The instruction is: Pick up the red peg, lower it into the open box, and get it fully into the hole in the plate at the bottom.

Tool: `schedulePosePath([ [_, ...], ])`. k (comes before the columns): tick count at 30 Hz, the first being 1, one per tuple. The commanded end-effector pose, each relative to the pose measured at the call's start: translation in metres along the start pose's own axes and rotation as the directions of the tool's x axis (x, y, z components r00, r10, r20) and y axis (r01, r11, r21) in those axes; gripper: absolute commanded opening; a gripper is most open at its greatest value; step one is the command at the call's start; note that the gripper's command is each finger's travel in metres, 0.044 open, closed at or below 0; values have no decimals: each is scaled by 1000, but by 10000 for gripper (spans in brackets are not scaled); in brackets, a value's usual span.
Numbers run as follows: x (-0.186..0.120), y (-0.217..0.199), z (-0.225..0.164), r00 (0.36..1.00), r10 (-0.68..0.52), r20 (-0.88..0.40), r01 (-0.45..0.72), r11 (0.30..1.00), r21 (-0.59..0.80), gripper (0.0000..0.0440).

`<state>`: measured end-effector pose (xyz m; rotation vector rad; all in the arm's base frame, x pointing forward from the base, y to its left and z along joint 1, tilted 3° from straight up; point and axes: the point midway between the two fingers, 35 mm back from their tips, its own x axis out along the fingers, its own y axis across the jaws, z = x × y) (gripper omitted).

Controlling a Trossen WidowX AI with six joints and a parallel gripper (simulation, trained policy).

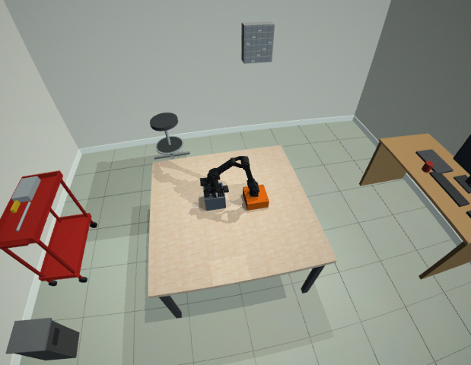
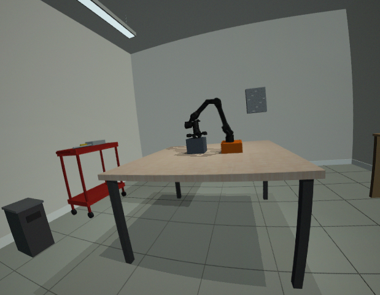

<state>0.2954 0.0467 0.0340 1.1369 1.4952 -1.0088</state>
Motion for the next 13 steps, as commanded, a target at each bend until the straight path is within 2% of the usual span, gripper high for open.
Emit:
schedulePosePath([
  [1, 0, -1, -3, 1000, -5, -9, 5, 1000, 12, 45],
  [8, 2, -3, -8, 1000, -21, -12, 21, 999, 33, 65],
  [13, -17, 10, -7, 999, 9, -35, -7, 999, 40, 26],
])
